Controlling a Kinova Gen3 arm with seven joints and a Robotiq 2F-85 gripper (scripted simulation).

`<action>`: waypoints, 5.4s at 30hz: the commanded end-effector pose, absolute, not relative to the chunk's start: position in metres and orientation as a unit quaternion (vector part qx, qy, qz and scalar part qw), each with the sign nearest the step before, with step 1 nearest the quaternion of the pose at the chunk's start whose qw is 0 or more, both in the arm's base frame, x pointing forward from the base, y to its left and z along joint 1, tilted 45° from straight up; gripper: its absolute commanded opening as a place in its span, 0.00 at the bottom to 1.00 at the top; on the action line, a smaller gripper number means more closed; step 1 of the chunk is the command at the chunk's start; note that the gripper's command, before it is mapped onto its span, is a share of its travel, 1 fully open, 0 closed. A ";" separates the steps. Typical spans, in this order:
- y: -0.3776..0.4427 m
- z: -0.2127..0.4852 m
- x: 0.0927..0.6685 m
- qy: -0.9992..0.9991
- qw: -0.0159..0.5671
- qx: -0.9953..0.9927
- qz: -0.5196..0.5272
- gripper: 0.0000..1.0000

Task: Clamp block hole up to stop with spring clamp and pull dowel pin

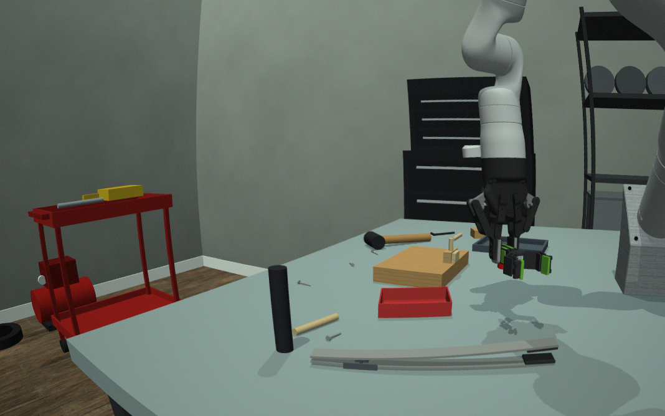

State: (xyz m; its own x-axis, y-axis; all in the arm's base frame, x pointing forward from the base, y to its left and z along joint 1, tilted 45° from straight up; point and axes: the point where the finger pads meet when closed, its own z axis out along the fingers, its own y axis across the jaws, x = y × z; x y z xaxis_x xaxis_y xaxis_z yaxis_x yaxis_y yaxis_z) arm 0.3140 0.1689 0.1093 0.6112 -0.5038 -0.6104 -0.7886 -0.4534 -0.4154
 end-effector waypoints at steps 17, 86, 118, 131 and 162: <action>0.172 0.112 0.323 0.248 0.385 -0.873 0.166 0.32; 0.148 0.087 0.396 -0.369 0.402 -0.831 -0.109 0.32; 0.122 0.062 0.439 -0.556 0.337 -0.729 -0.212 0.32; 0.114 0.054 0.450 -0.597 0.315 -0.700 -0.233 0.32; 0.101 0.043 0.464 -0.648 0.285 -0.658 -0.257 0.32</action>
